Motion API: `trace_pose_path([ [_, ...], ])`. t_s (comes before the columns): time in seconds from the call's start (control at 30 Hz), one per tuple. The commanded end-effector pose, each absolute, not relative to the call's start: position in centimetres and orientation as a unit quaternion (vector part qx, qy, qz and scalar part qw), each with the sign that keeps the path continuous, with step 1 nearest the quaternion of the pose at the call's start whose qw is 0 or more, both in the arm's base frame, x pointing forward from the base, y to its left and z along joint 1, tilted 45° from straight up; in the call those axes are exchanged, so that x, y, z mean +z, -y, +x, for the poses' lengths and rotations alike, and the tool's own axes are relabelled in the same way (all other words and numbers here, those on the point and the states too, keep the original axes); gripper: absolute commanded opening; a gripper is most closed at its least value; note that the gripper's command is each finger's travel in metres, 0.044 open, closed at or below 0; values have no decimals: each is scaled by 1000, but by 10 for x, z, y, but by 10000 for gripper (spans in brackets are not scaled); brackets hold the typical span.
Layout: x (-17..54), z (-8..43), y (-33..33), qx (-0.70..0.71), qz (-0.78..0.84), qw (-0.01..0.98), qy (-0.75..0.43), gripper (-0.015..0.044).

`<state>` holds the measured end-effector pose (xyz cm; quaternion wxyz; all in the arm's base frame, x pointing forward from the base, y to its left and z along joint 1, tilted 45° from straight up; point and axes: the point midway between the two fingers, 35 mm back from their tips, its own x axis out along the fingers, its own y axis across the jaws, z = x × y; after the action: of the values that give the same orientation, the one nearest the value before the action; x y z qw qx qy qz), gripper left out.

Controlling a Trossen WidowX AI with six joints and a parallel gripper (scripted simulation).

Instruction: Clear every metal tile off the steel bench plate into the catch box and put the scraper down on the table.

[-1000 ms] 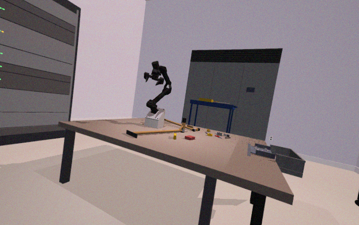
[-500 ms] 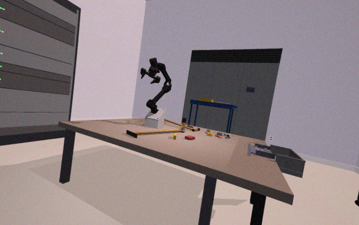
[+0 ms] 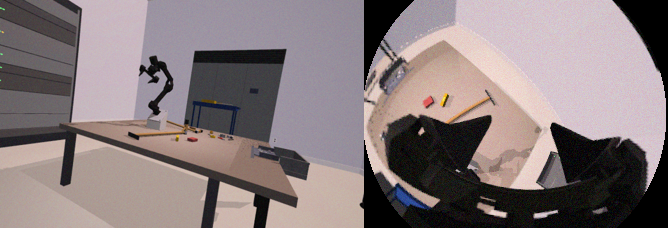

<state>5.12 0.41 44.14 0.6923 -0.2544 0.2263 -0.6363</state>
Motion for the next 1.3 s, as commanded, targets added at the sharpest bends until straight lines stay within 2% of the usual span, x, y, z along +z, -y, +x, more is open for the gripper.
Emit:
trace_pose_path([
  [0.0, 452, 48, 0, -642, -271, 675, -243, 440],
  [1.27, 538, 7, 61, -646, -372, 500, -440, 440],
])
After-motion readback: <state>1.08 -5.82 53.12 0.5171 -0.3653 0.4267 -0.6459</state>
